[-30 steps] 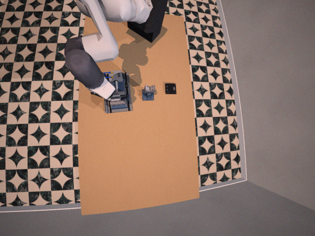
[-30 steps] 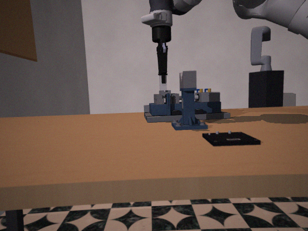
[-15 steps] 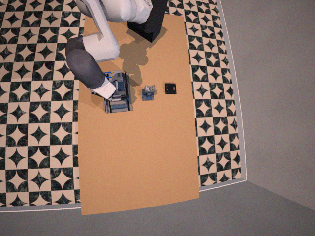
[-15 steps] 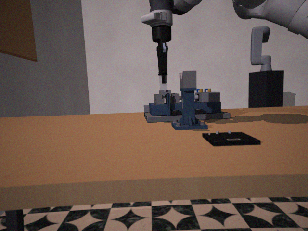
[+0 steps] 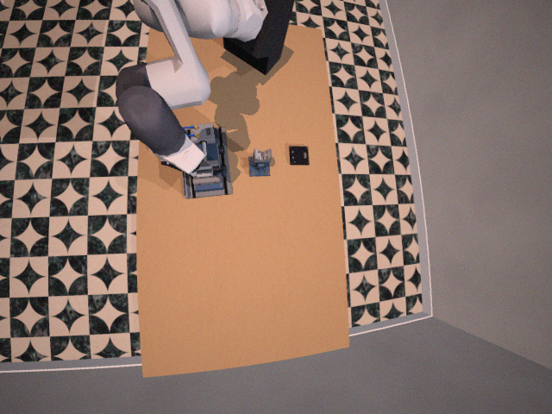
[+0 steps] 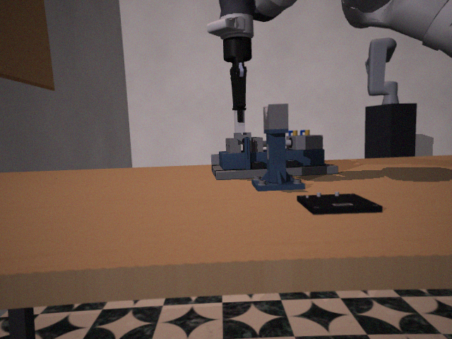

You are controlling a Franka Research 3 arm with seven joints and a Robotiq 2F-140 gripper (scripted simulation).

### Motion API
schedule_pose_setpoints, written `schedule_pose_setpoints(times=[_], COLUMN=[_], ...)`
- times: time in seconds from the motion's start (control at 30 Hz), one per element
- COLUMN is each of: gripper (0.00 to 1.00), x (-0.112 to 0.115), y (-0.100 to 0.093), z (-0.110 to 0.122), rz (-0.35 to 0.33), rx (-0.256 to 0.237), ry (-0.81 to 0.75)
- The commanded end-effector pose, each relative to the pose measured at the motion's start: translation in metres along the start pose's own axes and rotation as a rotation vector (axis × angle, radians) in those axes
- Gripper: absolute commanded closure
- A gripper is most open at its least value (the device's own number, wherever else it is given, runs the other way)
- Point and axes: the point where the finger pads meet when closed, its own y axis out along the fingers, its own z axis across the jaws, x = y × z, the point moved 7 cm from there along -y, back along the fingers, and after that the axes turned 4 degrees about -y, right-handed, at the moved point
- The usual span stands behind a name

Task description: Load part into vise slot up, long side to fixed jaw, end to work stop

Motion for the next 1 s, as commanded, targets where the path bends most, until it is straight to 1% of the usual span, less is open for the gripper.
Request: schedule_pose_setpoints(times=[0.0, 0.97], gripper=[1.0, 1.0], x=[-0.0002, -0.0004], y=[0.0006, 0.0006], z=[-0.0024, -0.0055], rz=[0.001, 0.001], rx=[-0.003, -0.003], ry=[0.007, 0.007])
